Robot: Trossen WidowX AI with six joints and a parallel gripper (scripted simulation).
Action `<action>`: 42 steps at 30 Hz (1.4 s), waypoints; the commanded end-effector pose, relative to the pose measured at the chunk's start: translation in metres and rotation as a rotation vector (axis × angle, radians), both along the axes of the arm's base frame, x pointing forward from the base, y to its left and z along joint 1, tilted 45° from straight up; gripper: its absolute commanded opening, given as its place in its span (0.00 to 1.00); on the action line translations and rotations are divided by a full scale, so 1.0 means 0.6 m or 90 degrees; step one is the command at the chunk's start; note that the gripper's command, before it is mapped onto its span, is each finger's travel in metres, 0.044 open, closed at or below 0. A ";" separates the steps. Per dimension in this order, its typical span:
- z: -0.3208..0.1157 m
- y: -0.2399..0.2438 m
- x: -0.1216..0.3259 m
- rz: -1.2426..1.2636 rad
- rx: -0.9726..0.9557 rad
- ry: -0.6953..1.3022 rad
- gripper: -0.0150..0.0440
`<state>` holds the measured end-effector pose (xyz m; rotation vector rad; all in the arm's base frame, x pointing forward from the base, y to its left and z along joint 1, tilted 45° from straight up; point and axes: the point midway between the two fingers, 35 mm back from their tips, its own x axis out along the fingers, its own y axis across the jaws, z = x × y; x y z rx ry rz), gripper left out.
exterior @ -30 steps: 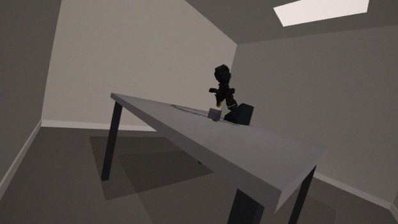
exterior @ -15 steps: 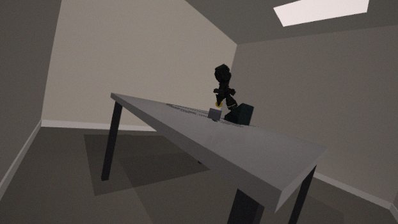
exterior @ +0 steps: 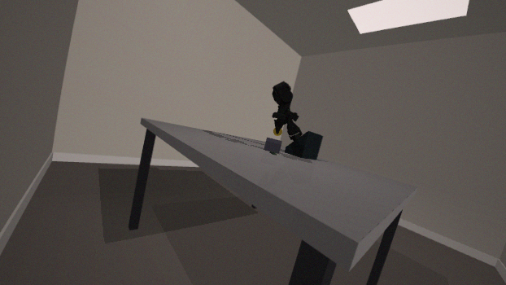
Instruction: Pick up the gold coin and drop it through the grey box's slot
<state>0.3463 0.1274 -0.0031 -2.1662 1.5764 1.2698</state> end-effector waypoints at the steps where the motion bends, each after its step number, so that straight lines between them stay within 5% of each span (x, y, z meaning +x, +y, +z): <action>1: 0.007 -0.008 -0.010 0.000 0.000 0.005 0.25; 42: 0.072 -0.093 -0.113 -0.002 0.000 0.007 0.25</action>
